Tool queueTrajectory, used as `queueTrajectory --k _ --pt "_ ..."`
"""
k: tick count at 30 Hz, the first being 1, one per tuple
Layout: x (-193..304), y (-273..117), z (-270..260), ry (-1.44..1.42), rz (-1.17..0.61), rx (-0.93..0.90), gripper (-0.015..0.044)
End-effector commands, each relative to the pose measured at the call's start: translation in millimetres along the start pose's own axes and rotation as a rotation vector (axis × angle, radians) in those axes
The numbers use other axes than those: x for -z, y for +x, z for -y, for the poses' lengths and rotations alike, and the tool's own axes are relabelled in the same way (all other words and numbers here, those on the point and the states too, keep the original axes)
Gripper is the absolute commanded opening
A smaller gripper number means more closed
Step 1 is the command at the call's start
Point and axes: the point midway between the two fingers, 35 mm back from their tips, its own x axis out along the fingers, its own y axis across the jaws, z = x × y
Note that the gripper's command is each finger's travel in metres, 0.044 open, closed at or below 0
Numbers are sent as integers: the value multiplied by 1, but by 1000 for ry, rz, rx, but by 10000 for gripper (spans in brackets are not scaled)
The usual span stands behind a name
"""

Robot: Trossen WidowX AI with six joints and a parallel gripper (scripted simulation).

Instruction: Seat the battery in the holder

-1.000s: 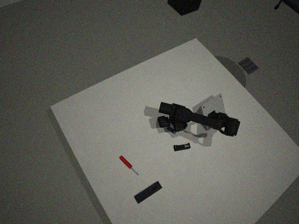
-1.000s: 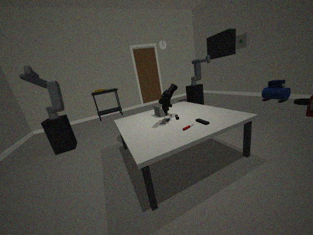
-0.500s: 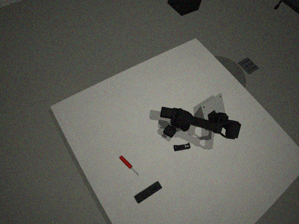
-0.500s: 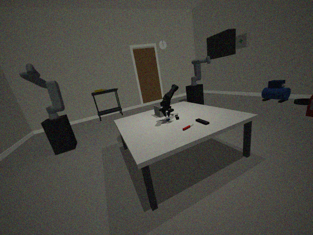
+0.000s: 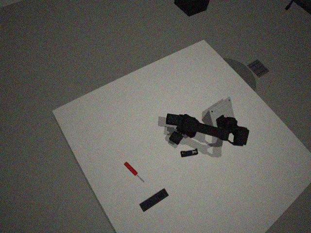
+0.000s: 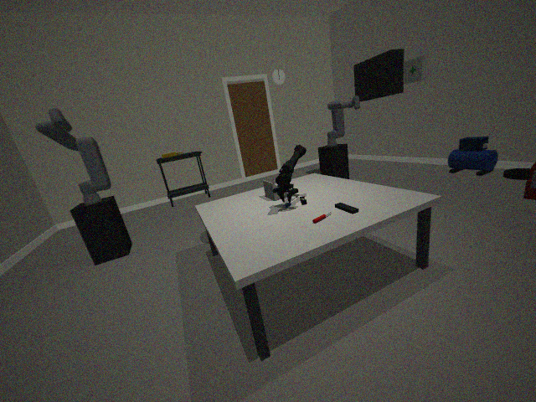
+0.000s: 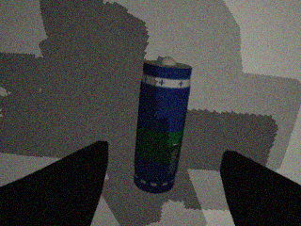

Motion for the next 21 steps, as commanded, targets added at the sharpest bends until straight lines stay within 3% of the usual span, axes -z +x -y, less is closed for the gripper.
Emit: queueTrajectory --k 1,18,21 --pt "-1 8 -1 7 7 0 238" --pt "-3 32 -2 6 9 1 238" --pt "-3 32 -2 6 9 1 159"
